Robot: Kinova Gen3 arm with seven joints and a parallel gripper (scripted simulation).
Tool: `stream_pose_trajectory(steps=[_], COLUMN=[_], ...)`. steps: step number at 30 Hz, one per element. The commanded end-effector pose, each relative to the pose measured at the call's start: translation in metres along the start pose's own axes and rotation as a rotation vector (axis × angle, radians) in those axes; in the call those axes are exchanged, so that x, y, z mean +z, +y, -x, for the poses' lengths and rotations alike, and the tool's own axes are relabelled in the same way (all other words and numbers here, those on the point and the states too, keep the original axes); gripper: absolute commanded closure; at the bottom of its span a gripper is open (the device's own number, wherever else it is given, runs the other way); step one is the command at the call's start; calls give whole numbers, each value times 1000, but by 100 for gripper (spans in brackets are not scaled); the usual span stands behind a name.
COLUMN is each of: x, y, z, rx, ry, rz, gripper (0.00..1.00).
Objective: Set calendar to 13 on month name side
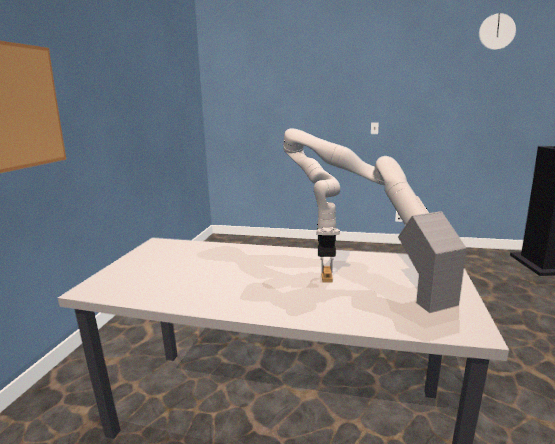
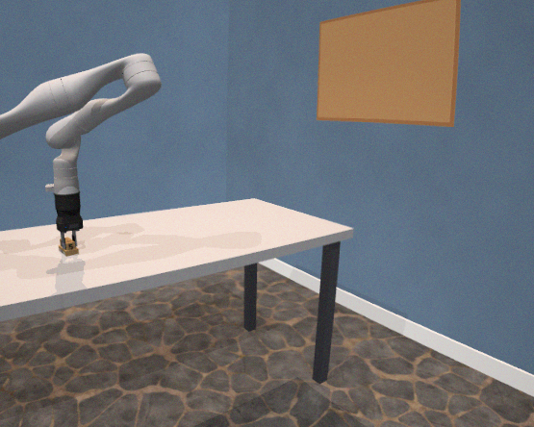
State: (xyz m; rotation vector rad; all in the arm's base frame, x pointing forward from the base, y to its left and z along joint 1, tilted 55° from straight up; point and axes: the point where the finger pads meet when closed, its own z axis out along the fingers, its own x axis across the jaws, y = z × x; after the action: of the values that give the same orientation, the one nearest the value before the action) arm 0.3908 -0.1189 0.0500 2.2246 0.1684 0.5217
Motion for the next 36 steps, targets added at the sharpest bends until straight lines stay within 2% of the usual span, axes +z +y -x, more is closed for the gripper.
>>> stream_pose_trajectory(steps=[1, 3, 4, 6, 7, 9, 10, 14, 15, 17, 18, 31, 36], x=[1, 1, 1, 1, 1, 1, 1, 1, 1, 1, 1, 1, -5], y=[0, 0, 0, 0, 0, 0, 0, 0, 0, 0, 0, 0, 3], z=[-3, -3, -3, -3, -3, -3, -3, -3, -3, -3, -3, -2, -1], rx=[8, 8, 8, 8, 8, 8, 8, 8, 8, 8, 8, 8, 9], ry=[7, 7, 7, 7, 7, 7, 7, 7, 7, 7, 7, 4, 3], rz=[1, 1, 1, 1, 1, 1, 1, 1, 1, 1, 1, 2, 4], gripper=[43, 43, 37, 37, 31, 31, 25, 25, 19, 19, 13, 13, 13])
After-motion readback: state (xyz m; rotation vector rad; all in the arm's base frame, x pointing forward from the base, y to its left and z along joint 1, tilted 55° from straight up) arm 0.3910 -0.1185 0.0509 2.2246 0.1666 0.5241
